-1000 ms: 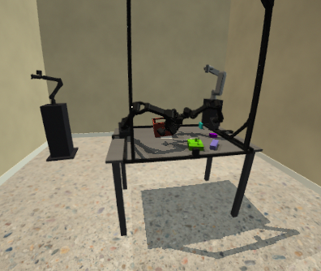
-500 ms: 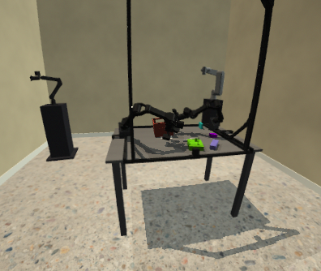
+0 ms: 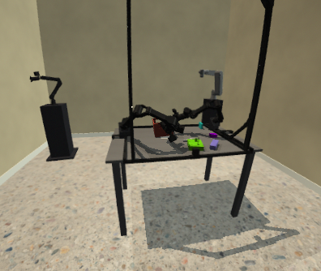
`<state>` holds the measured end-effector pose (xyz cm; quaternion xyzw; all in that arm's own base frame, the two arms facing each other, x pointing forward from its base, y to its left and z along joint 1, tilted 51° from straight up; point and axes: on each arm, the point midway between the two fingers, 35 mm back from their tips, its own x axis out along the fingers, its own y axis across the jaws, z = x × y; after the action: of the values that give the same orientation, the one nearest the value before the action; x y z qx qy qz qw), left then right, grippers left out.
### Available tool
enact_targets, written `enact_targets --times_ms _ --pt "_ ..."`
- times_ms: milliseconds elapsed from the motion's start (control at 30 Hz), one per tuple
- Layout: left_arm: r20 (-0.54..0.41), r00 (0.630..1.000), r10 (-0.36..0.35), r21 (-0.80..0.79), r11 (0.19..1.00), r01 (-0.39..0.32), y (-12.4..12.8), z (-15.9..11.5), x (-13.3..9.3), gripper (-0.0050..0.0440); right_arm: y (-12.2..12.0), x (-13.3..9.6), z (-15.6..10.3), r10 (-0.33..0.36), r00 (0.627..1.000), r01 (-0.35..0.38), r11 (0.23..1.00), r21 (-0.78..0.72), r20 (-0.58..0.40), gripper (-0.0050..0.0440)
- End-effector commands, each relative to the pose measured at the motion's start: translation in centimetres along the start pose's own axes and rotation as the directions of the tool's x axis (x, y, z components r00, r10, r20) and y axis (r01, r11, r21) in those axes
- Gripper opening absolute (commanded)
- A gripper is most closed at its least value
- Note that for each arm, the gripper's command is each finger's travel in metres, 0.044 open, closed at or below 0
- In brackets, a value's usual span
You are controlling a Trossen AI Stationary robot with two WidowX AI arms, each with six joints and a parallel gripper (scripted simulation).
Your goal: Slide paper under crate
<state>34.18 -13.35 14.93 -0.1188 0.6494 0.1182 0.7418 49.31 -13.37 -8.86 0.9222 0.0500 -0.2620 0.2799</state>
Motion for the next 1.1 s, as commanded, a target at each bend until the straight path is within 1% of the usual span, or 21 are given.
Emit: enact_targets --times_ms 0,33,100,200,300,400,567,600,667,700,767,800,1067 --pt "0.019 0.999 0.049 -0.192 0.980 -0.045 -0.3 -0.1 0.1 0.0400 4.2 -0.5 -0.5 0.106 0.994 -0.106 0.994 0.001 -0.012 0.0000" --pt "0.025 0.998 0.060 -0.242 0.969 -0.052 -0.4 -0.1 0.0 0.0400 4.2 -0.5 -0.5 0.106 0.994 -0.106 0.994 0.001 -0.012 0.0000" --pt "0.025 0.998 0.060 -0.242 0.969 -0.052 -0.4 -0.1 0.0 0.0400 4.2 -0.5 -0.5 0.106 0.994 -0.106 0.994 0.001 -0.012 0.0000" --pt "0.046 0.995 0.093 -0.404 0.912 -0.066 -0.5 -0.1 -0.2 0.0400 4.2 -0.5 -0.5 0.106 0.994 -0.106 0.994 0.001 -0.012 0.0000" --pt "0.068 0.990 0.125 -0.546 0.835 -0.068 -0.7 -0.2 -0.4 0.0400 4.2 -0.5 -0.5 0.106 0.994 -0.106 0.994 0.001 -0.012 0.0000" --pt "0.090 0.984 0.153 -0.667 0.743 -0.055 -0.9 -0.3 -0.7 0.0400 4.2 -0.5 -0.5 0.106 0.994 -0.106 0.994 0.001 -0.012 0.0000" --pt "0.128 0.972 0.195 -0.830 0.558 -0.003 -1.4 -0.3 -1.2 0.0400 4.2 -0.5 -0.5 0.106 0.994 -0.106 0.994 0.001 -0.012 0.0000" --pt "0.131 0.972 0.196 -0.842 0.540 0.005 -1.5 -0.3 -1.4 0.0400 4.2 -0.5 -0.5 0.106 0.994 -0.106 0.994 0.001 -0.012 0.0000" --pt "0.131 0.972 0.196 -0.842 0.540 0.005 -1.5 -0.3 -1.4 0.0400 4.2 -0.5 -0.5 0.106 0.994 -0.106 0.994 0.001 -0.012 0.0000" --pt "0.134 0.973 0.190 -0.853 0.521 0.015 -2.1 -0.1 -2.1 0.0400 4.2 -0.5 -0.5 0.106 0.994 -0.106 0.994 0.001 -0.012 0.0000" --pt "0.146 0.968 0.202 -0.888 0.458 0.038 -2.2 -0.1 -2.2 0.0400 4.2 -0.5 -0.5 0.106 0.994 -0.106 0.994 0.001 -0.012 0.0000" --pt "0.147 0.968 0.204 -0.892 0.449 0.041 -2.2 -0.1 -2.2 0.0400 4.2 -0.5 -0.5 0.106 0.994 -0.106 0.994 0.001 -0.012 0.0000" --pt "0.147 0.968 0.204 -0.892 0.449 0.041 -2.2 -0.1 -2.2 0.0400 4.2 -0.5 -0.5 0.106 0.994 -0.106 0.994 0.001 -0.012 0.0000"
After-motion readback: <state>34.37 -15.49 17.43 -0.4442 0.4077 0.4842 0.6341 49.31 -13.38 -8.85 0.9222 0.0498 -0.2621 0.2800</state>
